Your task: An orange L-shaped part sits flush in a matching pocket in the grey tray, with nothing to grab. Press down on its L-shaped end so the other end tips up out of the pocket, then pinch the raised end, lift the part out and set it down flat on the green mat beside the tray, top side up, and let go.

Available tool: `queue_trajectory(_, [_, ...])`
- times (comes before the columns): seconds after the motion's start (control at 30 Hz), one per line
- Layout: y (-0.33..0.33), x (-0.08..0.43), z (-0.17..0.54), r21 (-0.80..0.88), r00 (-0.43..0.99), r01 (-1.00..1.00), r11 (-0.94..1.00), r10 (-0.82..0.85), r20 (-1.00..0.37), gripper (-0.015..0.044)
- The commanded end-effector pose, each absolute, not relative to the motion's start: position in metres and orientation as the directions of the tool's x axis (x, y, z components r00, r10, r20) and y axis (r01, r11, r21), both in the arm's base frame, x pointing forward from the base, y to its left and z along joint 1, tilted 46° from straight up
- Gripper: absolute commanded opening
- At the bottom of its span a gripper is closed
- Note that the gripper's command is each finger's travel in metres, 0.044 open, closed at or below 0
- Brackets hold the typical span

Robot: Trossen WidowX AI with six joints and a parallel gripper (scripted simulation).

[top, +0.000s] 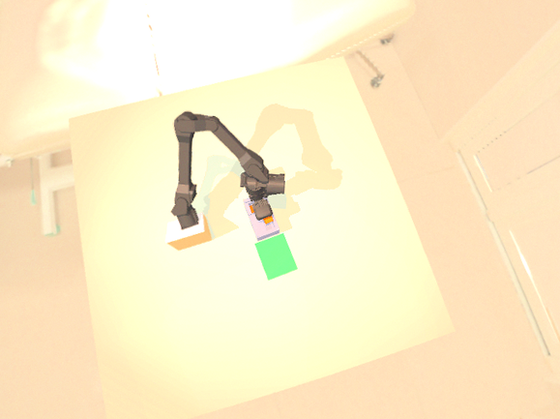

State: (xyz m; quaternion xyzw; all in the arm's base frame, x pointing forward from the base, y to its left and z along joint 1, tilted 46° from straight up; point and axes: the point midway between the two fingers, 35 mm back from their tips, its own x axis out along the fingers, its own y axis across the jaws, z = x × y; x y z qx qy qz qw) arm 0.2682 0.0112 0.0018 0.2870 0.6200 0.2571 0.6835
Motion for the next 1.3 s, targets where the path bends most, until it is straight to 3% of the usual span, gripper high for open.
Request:
queue_trajectory(0.0, [0.011, 0.268, 0.003, 0.711, 0.094, 0.005, 0.703, 0.707, -0.701, 0.0180])
queue_trajectory(0.27, [0.010, 0.266, 0.020, 0.711, 0.082, 0.002, 0.703, 0.708, -0.701, 0.0180])
queue_trajectory(0.57, [-0.061, 0.258, 0.073, 0.708, 0.081, 0.003, 0.706, 0.706, -0.704, 0.0180])
queue_trajectory(1.27, [-0.062, 0.260, 0.071, 0.707, 0.093, 0.011, 0.707, 0.703, -0.705, 0.0180])
